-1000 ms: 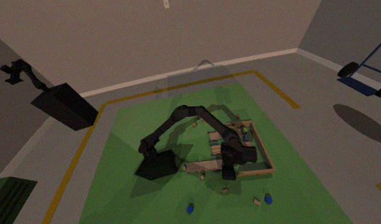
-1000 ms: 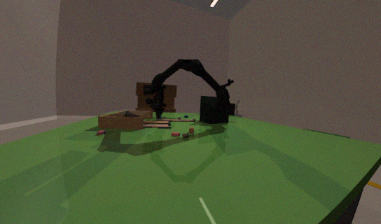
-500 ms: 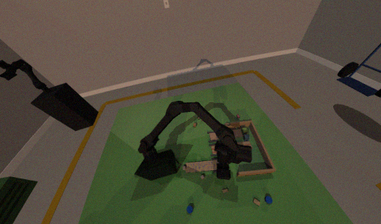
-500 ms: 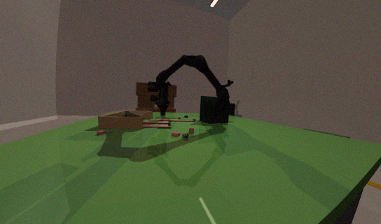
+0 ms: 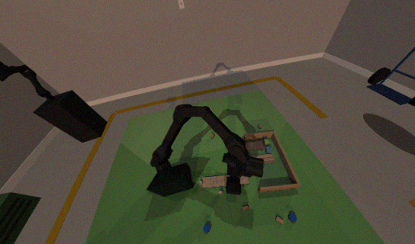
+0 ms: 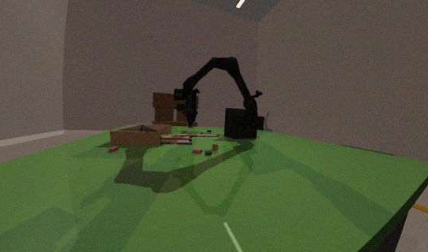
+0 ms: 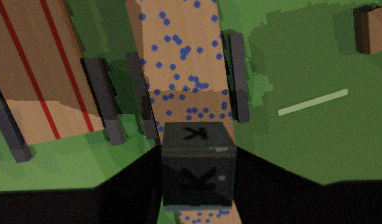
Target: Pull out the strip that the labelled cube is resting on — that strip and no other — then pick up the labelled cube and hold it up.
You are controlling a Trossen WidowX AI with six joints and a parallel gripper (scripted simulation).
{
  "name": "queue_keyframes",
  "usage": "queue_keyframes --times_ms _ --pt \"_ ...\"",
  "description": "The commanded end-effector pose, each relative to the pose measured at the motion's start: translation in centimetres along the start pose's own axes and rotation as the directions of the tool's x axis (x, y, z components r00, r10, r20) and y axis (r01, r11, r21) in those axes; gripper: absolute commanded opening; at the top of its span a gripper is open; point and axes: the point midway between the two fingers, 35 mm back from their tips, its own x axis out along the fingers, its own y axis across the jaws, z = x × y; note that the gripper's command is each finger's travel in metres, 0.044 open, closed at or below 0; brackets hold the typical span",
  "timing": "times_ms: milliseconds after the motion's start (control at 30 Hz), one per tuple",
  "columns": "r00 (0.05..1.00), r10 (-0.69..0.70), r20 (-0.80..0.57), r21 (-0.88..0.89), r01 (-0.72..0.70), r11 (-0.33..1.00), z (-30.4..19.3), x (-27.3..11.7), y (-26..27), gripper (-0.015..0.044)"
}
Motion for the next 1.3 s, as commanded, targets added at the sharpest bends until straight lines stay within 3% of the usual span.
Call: queue_keyframes --times_ms 0,367,633,1267 --pt "1.000 -0.003 0.003 0.001 0.003 1.000 -1.1 -0.2 -0.3 0.0000" --pt "1.000 -0.003 0.001 0.003 0.003 1.000 -4.6 -0.1 -0.7 0.0000" --pt "1.000 -0.005 0.001 0.003 0.005 1.000 -4.7 -3.6 -0.7 0.0000" --pt "1.000 -0.005 0.001 0.003 0.005 1.000 -4.7 -3.7 -0.7 0.0000"
